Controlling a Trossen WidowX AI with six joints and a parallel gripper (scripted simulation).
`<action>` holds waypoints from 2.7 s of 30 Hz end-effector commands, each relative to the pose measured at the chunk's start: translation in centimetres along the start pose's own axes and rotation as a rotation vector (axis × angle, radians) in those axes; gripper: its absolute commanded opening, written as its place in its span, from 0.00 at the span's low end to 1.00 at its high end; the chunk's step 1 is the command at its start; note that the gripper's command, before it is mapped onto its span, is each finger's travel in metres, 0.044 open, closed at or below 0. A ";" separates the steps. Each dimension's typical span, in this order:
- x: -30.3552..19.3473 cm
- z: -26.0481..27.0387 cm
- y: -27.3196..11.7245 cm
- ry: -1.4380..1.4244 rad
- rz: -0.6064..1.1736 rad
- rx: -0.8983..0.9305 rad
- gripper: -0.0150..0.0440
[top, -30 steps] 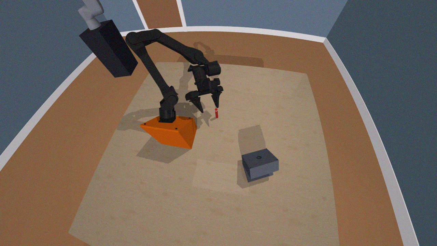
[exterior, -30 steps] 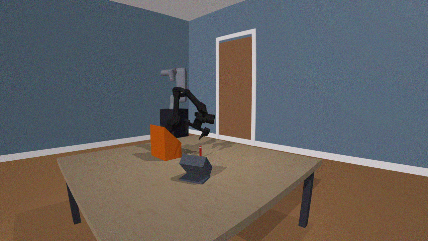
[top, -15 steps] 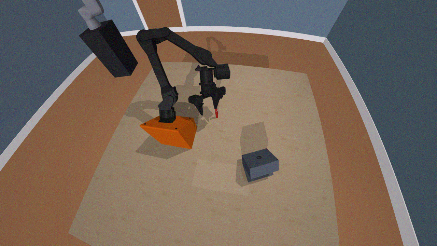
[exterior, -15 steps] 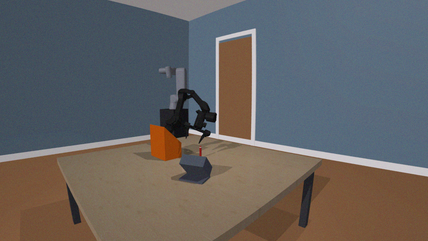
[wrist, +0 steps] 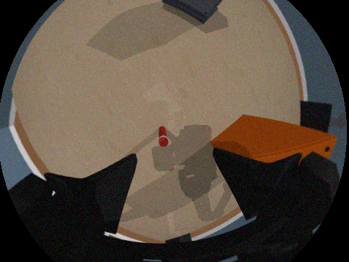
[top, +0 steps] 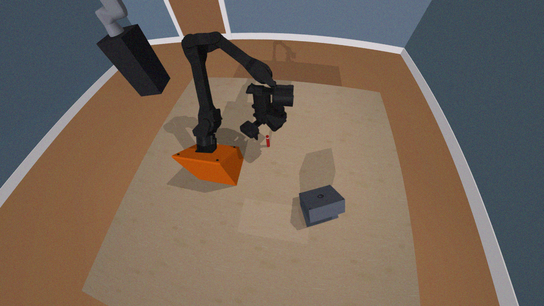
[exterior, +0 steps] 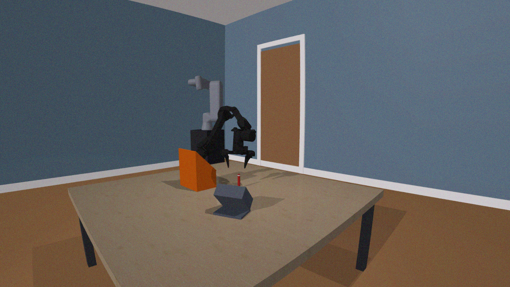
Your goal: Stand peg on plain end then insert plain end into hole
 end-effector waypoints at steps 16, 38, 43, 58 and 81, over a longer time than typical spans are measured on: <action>0.2 1.0 1.2 -0.033 0.044 0.076 1.00; 0.3 1.3 4.2 -0.035 0.043 0.073 1.00; 0.3 1.4 5.0 -0.035 0.043 0.074 1.00; -0.1 1.5 7.4 -0.035 0.046 0.078 1.00; -0.1 1.7 7.4 -0.043 0.048 0.084 0.33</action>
Point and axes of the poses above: the point midway between the two fingers, 35 mm back from their tips, its own y axis out along the fingers, its own z axis across the jaws, x = y × z, the point moved 1 cm from there along -y, back along the fingers, and after that the axes turned 10 degrees about y, right-handed, at the moved point
